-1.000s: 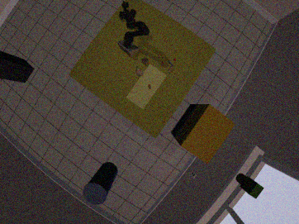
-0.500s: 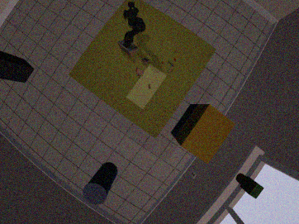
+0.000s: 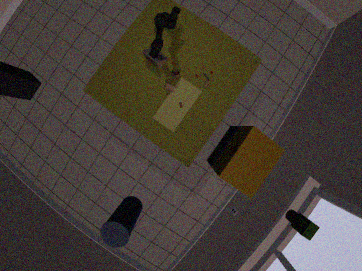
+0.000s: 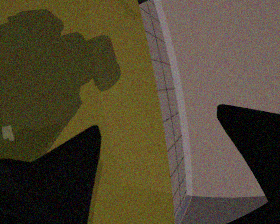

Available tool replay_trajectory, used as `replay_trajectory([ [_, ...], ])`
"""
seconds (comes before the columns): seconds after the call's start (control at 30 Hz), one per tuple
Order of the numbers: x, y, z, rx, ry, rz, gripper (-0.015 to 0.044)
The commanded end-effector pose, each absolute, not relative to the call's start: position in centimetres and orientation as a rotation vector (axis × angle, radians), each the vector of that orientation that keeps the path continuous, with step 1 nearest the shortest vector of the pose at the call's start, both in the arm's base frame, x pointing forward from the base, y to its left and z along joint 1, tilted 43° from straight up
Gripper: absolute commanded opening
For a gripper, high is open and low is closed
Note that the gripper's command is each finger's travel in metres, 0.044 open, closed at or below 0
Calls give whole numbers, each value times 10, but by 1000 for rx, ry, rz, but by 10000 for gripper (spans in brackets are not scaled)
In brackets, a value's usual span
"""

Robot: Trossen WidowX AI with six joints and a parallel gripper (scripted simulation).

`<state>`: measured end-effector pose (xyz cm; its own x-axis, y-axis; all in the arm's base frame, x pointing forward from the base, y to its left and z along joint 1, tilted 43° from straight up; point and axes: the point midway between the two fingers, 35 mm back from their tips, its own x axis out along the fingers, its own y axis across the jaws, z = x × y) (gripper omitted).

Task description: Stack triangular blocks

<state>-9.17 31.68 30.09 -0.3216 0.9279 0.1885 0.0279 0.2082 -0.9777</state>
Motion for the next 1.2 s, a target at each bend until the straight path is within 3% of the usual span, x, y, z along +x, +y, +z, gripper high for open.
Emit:
replay_trajectory([
  [0.0,-43,342,300,-1010,-1405,1230,440],
  [0.3,84,366,299,-1115,-1019,1118,440],
  [0.57,201,348,284,-1201,-701,1006,440],
  [0.87,251,320,270,-1123,-485,991,440],
  [1.17,319,260,199,-1230,-157,989,440],
])
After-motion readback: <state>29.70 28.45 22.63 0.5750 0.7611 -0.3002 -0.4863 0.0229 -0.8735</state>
